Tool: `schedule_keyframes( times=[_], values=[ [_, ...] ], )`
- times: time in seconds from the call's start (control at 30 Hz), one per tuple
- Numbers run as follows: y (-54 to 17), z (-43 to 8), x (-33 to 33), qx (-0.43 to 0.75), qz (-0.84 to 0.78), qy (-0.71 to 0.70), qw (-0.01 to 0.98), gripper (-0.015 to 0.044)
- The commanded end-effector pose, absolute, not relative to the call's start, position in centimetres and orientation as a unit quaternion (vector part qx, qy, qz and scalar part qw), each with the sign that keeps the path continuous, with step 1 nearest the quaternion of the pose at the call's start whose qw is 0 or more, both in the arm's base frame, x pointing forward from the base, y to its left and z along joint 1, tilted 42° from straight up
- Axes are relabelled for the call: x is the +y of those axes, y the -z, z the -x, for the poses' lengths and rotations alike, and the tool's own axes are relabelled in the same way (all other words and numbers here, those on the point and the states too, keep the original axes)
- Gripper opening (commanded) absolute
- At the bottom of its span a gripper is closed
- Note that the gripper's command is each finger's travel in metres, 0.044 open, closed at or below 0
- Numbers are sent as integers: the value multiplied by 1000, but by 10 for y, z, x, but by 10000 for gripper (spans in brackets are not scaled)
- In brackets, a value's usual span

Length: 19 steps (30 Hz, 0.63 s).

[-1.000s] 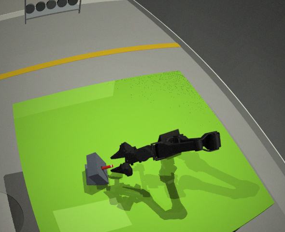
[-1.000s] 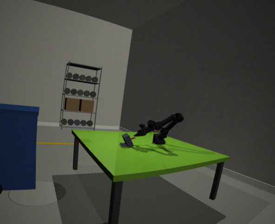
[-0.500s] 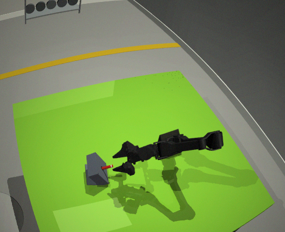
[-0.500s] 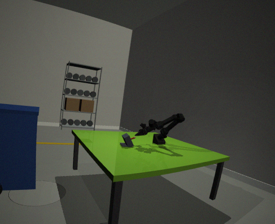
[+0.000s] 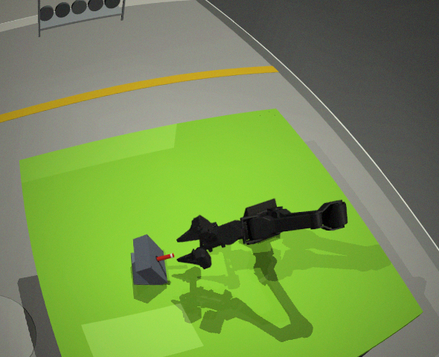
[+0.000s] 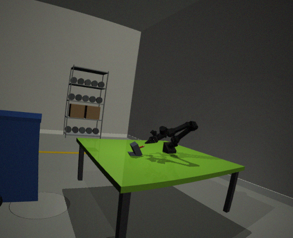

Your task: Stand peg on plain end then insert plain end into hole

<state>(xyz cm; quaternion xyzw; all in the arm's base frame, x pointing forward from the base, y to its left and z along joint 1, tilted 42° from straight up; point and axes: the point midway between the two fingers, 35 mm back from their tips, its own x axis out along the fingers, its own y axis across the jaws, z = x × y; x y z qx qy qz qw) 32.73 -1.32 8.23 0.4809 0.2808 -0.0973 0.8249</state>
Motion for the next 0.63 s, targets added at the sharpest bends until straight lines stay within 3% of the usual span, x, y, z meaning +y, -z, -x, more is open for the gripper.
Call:
schedule_keyframes(
  times=[0.0,0.6],
  values=[
    [-86,-324,-13,279,-480,94,826,440],
    [-94,-312,-16,280,-480,95,826,440]
  ],
)
